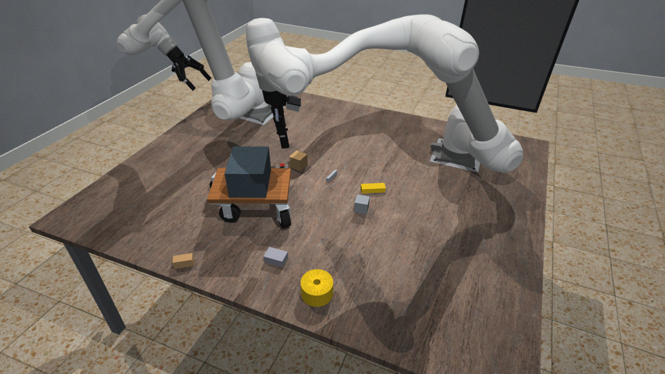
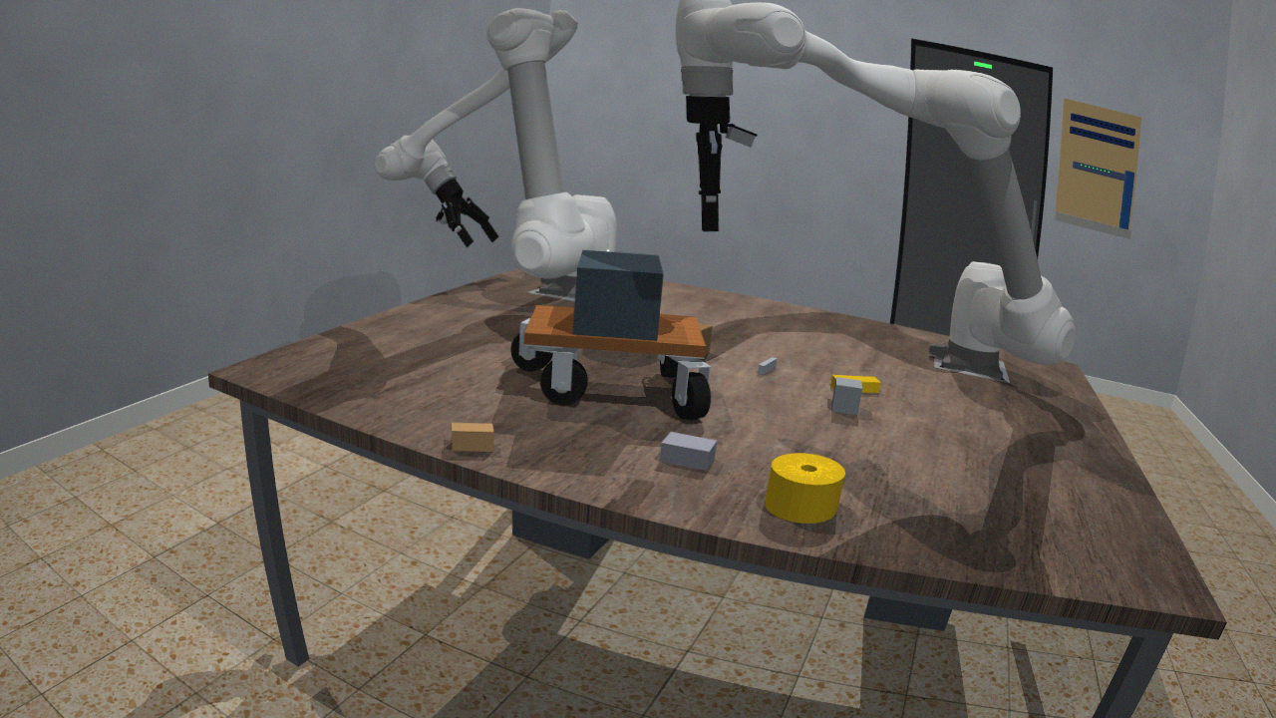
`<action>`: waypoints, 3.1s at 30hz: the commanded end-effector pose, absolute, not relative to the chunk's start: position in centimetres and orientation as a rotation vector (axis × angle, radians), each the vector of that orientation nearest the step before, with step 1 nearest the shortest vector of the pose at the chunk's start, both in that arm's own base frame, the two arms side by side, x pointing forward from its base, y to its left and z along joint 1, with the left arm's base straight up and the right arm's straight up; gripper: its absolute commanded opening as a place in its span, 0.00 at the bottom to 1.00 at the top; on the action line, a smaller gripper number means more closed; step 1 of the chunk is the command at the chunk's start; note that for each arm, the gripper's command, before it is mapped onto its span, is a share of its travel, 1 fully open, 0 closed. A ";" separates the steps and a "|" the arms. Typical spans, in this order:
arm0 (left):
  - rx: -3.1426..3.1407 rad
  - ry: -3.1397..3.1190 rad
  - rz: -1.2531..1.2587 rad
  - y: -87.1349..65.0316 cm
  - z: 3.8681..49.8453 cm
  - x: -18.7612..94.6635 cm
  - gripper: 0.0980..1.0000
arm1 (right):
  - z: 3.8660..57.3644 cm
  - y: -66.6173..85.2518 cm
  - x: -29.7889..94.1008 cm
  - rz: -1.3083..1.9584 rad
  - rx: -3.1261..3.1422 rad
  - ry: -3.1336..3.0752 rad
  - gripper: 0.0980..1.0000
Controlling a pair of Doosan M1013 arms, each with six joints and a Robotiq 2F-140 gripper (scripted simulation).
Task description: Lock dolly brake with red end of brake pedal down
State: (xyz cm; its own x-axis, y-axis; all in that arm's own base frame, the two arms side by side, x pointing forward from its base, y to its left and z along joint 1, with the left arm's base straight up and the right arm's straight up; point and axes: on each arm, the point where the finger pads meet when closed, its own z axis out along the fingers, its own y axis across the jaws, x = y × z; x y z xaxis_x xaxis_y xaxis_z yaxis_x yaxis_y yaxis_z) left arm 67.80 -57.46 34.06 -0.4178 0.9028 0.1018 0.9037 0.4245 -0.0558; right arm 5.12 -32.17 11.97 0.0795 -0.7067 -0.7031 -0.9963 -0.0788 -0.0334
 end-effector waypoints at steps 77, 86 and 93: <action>2.001 -2.174 0.724 -57.4 38.1 49.5 0.00 | 12.1 -31.9 4.9 0.726 -1.845 1.669 1.00; 2.204 -1.821 0.761 -56.6 38.1 47.5 0.00 | 12.1 -31.9 4.9 0.726 -1.845 1.669 1.00; 2.335 -1.484 0.772 -55.7 38.1 45.7 0.00 | 12.1 -31.9 4.9 0.726 -1.845 1.669 1.00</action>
State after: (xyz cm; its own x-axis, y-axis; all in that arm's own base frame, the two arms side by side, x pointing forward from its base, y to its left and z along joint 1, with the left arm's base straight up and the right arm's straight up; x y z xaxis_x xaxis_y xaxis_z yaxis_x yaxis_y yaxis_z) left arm 47.24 -55.91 38.11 0.2048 -0.8254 0.5261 -0.9418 -0.3126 -0.1239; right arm 5.12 -32.17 11.97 0.0795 -0.7067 -0.7031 -0.9963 -0.0788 -0.0334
